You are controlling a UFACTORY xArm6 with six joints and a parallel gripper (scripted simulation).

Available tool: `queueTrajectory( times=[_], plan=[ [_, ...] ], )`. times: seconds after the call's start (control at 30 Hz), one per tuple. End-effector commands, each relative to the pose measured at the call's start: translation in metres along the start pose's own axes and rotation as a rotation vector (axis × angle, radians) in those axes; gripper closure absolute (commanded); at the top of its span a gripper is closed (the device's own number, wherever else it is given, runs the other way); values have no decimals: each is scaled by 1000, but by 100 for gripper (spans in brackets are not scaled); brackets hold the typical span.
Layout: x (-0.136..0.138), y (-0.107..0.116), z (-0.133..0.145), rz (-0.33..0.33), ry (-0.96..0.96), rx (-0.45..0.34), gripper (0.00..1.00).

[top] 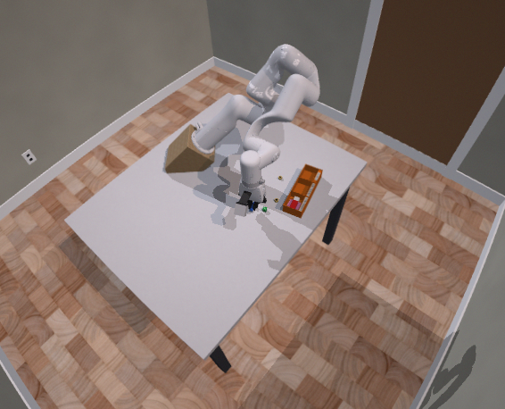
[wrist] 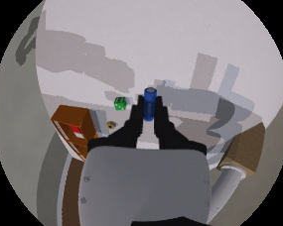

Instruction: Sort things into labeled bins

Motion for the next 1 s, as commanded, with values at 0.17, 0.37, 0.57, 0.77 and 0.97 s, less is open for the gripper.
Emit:
queueTrajectory(
  times=[0.17,0.37,0.57,0.77,0.97],
  plan=[
    [-1,24,0,-1,1,1,100],
    [-1,34,0,-1,1,1,100],
    [-1,34,0,-1,1,1,100],
    [-1,34,0,-1,1,1,100],
    [-4,40,5,-1,1,1,100]
  ],
)
Point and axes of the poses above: the point where the finger pads meet when closed, its own y axis back along the fingers, its own x axis across the jaws, z = x × y, the point moved 8 cm from there along y, back along the fingers, and after that the axes turned 15 degrees about -y, right-handed, at the moved point
